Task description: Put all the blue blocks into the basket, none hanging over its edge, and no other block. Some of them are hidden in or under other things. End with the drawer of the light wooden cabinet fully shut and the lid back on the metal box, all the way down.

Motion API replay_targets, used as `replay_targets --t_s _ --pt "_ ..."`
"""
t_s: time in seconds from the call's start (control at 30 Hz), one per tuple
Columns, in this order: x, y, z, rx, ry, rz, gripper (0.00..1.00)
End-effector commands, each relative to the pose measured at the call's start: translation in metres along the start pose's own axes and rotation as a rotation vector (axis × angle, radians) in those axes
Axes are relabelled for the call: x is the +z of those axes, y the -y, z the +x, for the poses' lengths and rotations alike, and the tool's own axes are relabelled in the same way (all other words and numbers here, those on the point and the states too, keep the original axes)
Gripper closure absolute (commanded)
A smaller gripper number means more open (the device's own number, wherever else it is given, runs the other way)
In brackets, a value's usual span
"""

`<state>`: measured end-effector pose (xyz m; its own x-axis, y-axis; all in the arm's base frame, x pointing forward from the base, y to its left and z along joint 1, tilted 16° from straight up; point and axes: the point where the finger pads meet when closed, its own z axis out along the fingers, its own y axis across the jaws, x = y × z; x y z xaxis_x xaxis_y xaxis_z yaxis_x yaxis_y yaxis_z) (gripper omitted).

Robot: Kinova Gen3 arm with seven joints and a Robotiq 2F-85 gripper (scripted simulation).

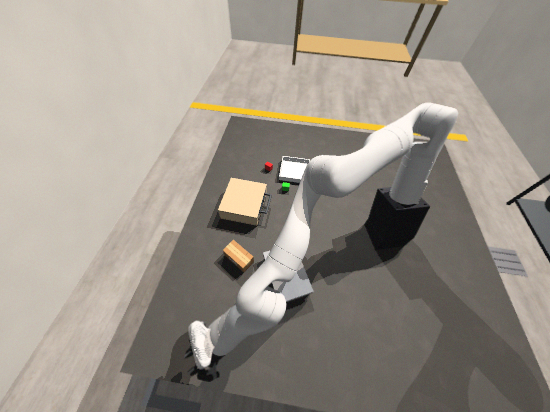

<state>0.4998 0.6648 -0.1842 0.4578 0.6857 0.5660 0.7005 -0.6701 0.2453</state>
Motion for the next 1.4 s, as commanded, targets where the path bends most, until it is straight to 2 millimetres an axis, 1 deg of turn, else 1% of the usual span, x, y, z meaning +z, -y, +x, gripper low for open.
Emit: replay_targets --t_s 0.0,0.03,0.1,0.13,0.2,0.3,0.33,0.4,0.43,0.5,0.53,0.6,0.67,0.77,0.8,0.97,1.1,1.17,1.23,1.37 --pt "-0.013 -0.008 -0.014 0.062 0.054 0.002 0.9" --pt "-0.018 -0.011 -0.02 0.084 0.076 0.001 0.9" --pt "-0.018 -0.011 -0.02 0.084 0.076 0.001 0.9" --pt "-0.023 -0.014 -0.027 0.107 0.099 0.0 0.9" --pt "-0.036 -0.021 -0.042 0.157 0.15 -0.004 0.9" --pt "-0.062 -0.034 -0.068 0.235 0.235 -0.017 0.9" --pt "-0.062 -0.034 -0.068 0.235 0.235 -0.017 0.9" --pt "-0.082 -0.043 -0.088 0.286 0.294 -0.03 0.9" --pt "-0.082 -0.043 -0.088 0.286 0.294 -0.03 0.9" --pt "-0.104 -0.052 -0.108 0.335 0.354 -0.047 0.9" --pt "-0.104 -0.052 -0.108 0.335 0.354 -0.047 0.9" --pt "-0.127 -0.062 -0.128 0.381 0.412 -0.068 0.9" --pt "-0.127 -0.062 -0.128 0.381 0.412 -0.068 0.9" --pt "-0.164 -0.077 -0.158 0.441 0.492 -0.105 0.9" --pt "-0.164 -0.077 -0.158 0.441 0.492 -0.105 0.9" --pt "-0.218 -0.1 -0.201 0.513 0.597 -0.17 0.9" --pt "-0.249 -0.113 -0.224 0.547 0.649 -0.21 0.9" --pt "-0.258 -0.118 -0.231 0.557 0.665 -0.224 0.9" --pt "-0.258 -0.118 -0.231 0.557 0.665 -0.224 0.9" --pt "-0.267 -0.122 -0.238 0.566 0.679 -0.237 0.9"
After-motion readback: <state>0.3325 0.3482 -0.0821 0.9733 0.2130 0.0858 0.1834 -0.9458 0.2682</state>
